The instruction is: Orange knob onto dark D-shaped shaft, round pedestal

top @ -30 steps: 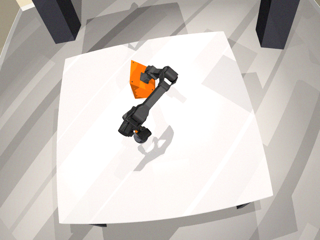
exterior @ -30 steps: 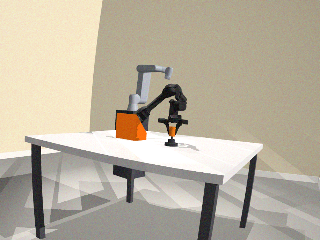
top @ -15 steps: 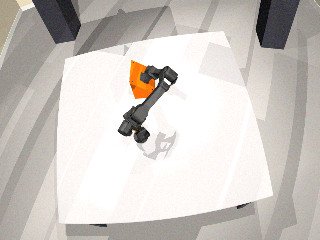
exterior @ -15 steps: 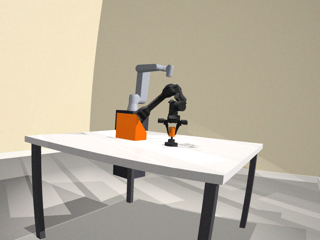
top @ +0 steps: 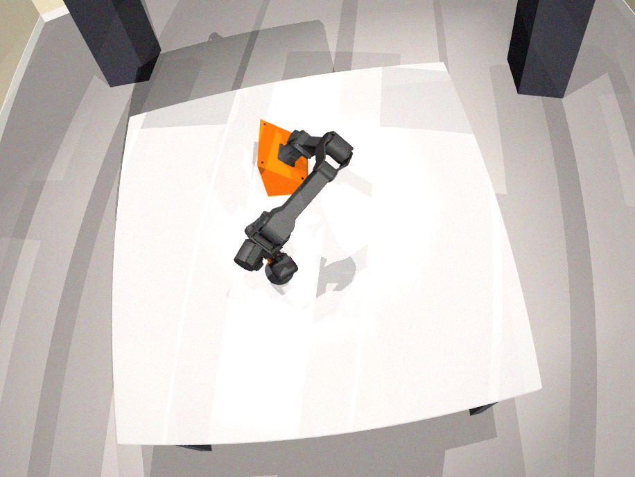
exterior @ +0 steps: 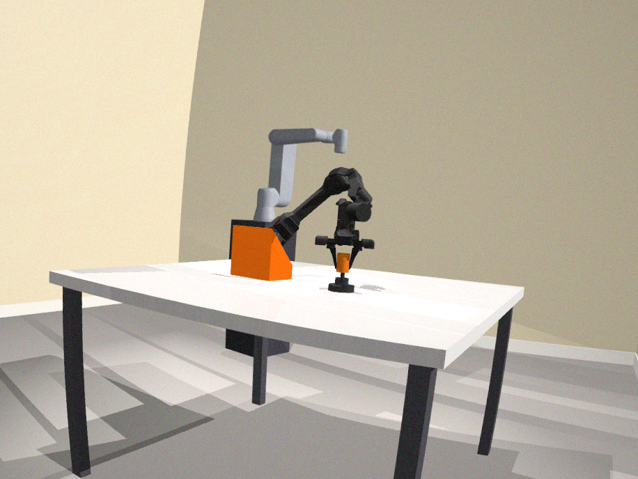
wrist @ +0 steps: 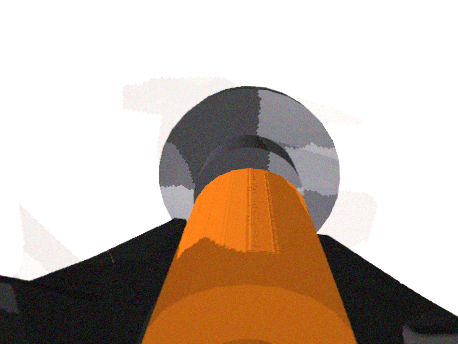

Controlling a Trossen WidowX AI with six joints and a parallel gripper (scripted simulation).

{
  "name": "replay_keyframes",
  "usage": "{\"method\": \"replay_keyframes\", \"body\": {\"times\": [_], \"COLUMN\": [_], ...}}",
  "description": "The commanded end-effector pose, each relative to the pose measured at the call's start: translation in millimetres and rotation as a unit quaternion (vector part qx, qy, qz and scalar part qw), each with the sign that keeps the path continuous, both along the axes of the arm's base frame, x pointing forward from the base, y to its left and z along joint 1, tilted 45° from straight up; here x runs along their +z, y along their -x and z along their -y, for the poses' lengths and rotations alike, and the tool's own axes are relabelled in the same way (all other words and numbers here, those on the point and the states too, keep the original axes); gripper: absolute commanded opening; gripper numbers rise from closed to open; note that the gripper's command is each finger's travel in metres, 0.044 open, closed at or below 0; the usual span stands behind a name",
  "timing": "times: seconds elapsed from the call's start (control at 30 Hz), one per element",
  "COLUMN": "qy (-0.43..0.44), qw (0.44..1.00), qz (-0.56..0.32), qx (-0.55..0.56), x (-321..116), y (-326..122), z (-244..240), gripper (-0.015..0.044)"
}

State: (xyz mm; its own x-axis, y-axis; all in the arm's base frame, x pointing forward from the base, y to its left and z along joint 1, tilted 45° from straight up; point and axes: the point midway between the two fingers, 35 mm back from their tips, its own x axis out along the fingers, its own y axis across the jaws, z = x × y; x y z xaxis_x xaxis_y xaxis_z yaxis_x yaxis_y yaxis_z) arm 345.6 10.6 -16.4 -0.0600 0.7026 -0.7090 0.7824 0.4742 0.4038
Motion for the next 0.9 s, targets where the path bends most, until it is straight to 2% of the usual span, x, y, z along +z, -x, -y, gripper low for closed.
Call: {"method": "replay_keyframes", "body": {"times": [0.0,0.2,0.87], "qy": [0.001,0.006,0.006], "qw": [1.0,0.995,0.995], "qz": [-0.007,-0.072,-0.072], "qx": [-0.011,-0.076,-0.076], "x": [3.8,4.4,-0.7], "y": [-1.6,-1.9,-1.6], "z": [0.9,-0.4,-1.2], "gripper": [0.0,0.0,0.0]}}
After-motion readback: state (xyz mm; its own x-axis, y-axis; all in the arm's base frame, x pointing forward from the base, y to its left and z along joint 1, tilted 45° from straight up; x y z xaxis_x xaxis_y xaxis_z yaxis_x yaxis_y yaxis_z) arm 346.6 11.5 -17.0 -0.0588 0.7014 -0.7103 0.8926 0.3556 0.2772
